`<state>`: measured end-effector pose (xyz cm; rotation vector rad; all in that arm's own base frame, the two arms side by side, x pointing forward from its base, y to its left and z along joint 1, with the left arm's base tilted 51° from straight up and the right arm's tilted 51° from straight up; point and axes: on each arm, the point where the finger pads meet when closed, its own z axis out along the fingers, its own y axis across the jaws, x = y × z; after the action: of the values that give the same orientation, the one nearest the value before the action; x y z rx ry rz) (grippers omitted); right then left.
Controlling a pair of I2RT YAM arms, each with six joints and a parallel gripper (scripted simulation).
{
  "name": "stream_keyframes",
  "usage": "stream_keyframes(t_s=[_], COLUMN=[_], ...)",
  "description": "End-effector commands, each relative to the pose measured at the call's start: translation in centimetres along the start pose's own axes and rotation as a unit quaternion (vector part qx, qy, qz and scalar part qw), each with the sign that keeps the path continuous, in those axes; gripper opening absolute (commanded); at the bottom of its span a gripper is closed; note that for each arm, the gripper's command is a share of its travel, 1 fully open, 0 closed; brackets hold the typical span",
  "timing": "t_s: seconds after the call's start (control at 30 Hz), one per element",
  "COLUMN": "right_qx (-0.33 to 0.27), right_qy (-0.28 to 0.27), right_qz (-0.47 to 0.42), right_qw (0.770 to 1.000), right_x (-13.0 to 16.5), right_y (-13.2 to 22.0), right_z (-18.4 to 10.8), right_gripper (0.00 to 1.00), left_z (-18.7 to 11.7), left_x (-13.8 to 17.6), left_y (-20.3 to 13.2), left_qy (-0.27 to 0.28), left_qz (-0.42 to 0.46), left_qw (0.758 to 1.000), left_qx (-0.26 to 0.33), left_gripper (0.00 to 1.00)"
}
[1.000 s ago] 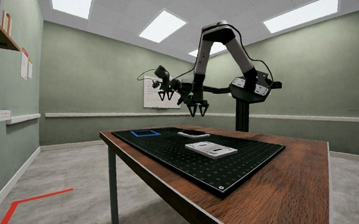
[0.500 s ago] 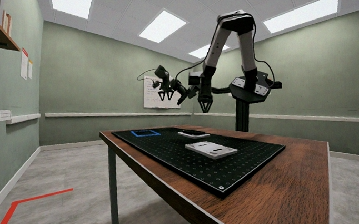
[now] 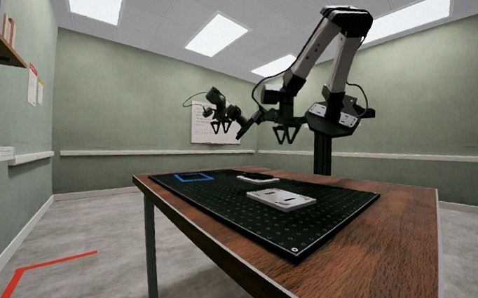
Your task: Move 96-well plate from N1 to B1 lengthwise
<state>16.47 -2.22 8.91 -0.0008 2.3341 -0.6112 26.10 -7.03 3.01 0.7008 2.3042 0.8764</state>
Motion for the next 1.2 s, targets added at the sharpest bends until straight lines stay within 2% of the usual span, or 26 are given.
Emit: stream_keyframes(t_s=[0.0,0.03,0.2,0.3,0.43,1.17], right_qx=[0.001,0.001,0.001,0.001,0.001,0.001], right_qy=[-0.006,-0.006,-0.006,-0.006,-0.006,-0.006], right_qz=[0.006,0.006,0.006,0.006,0.006,0.006], right_qw=[1.0,1.0,1.0,1.0,1.0,1.0], right_x=[-0.7,-0.7,-0.7,-0.7,-0.7,-0.7], right_y=[-0.2,-0.2,-0.2,-0.2,-0.2,-0.2], right_z=[-0.5,-0.5,-0.5,-0.5,-0.5,-0.5], right_gripper=[1.0,1.0,1.0,1.0,1.0,1.0], left_z=[-0.6,-0.6,-1.8,-2.2,-3.2,-6.7], left_x=[0.6,1.5,1.8,3.1,3.3,7.2], left_y=[1.3,1.5,3.8,4.7,6.6,13.7], left_qy=[0.013,0.019,0.011,0.017,0.01,0.006], left_qz=[-0.069,-0.079,-0.169,-0.211,-0.282,-0.274], left_qw=[0.998,0.997,0.986,0.977,0.959,0.962], left_qx=[0.003,0.002,0.002,0.001,0.001,0.0], left_gripper=[1.0,1.0,1.0,1.0,1.0,1.0])
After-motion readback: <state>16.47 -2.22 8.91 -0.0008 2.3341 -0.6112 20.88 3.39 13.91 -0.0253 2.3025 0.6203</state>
